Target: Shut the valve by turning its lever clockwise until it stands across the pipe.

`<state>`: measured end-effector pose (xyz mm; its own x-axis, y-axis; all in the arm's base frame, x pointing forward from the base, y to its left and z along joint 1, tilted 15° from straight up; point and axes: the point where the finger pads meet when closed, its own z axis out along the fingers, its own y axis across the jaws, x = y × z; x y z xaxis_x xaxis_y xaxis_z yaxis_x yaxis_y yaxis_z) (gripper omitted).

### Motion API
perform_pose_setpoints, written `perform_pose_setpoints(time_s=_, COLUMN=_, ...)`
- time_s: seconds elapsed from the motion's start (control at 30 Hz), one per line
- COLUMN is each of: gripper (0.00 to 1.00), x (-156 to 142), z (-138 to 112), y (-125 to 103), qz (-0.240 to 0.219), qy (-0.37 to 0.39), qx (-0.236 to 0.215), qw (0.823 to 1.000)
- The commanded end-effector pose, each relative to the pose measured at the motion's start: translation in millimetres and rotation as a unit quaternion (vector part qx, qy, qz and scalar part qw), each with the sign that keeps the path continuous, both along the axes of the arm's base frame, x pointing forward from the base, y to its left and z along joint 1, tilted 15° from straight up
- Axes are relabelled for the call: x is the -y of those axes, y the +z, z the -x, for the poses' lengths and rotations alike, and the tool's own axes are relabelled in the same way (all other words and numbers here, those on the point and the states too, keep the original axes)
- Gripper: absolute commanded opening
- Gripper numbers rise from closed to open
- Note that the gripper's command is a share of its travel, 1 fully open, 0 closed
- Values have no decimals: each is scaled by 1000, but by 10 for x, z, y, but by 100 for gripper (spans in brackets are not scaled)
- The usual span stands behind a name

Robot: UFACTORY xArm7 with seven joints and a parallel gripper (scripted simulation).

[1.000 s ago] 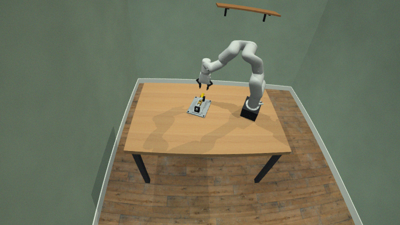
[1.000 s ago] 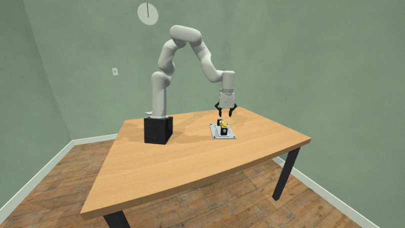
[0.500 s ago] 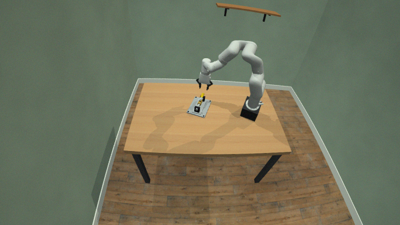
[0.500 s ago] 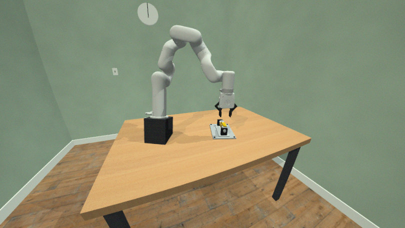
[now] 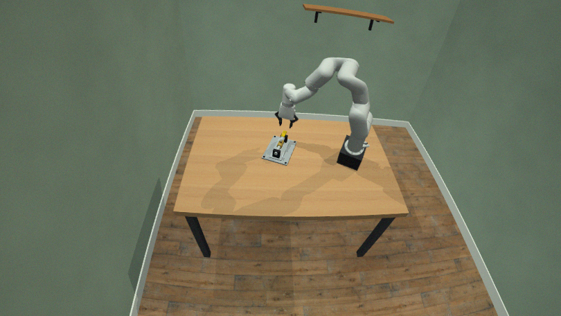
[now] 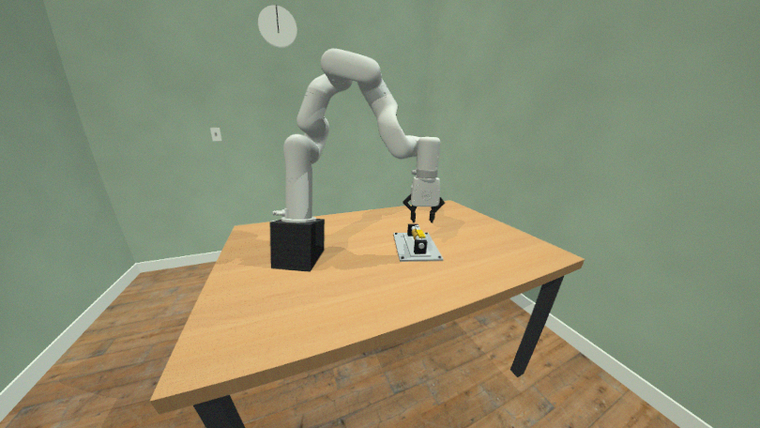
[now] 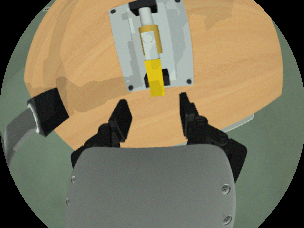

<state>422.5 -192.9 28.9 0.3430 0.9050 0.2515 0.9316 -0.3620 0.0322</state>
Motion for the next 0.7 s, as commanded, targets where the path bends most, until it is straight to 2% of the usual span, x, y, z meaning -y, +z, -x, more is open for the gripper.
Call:
perform_pose_setpoints(time_s=0.0, gripper=68, x=-8, z=-19, y=-62, qz=1, qy=0, qx=1, qw=1000)
perform_pose_setpoints(time_s=0.67, gripper=68, x=-77, z=-60, y=-343, qz=1, qy=0, qx=1, qw=1000)
